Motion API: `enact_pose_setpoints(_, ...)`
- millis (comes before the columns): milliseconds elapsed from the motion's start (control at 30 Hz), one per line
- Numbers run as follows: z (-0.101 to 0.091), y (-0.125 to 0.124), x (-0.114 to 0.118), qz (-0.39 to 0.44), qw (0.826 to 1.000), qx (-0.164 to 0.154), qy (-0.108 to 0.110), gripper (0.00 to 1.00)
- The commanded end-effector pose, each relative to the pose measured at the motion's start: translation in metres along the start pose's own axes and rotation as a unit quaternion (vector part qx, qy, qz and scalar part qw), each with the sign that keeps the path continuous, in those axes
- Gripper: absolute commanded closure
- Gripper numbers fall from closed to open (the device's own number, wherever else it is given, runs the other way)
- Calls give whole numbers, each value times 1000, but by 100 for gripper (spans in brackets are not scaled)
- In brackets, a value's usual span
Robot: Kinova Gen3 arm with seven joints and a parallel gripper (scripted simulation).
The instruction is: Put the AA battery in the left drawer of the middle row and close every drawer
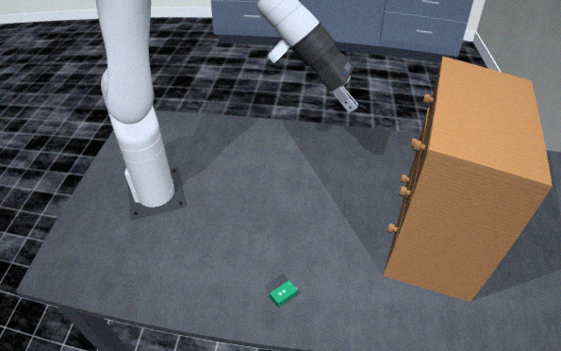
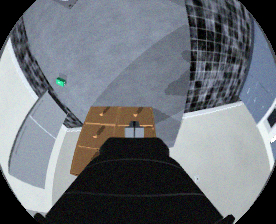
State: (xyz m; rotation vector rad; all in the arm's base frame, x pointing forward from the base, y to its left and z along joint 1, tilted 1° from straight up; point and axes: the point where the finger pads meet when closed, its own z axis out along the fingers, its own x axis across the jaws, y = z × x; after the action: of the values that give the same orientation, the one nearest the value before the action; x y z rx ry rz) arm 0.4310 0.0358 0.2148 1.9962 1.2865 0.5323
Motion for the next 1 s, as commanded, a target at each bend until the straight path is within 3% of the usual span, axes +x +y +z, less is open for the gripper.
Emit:
enact_pose_setpoints(0,-1,6,-1,5,1000,3,0,100)
enact_pose_setpoints(967,-18,8,0,4,996,91,2,100)
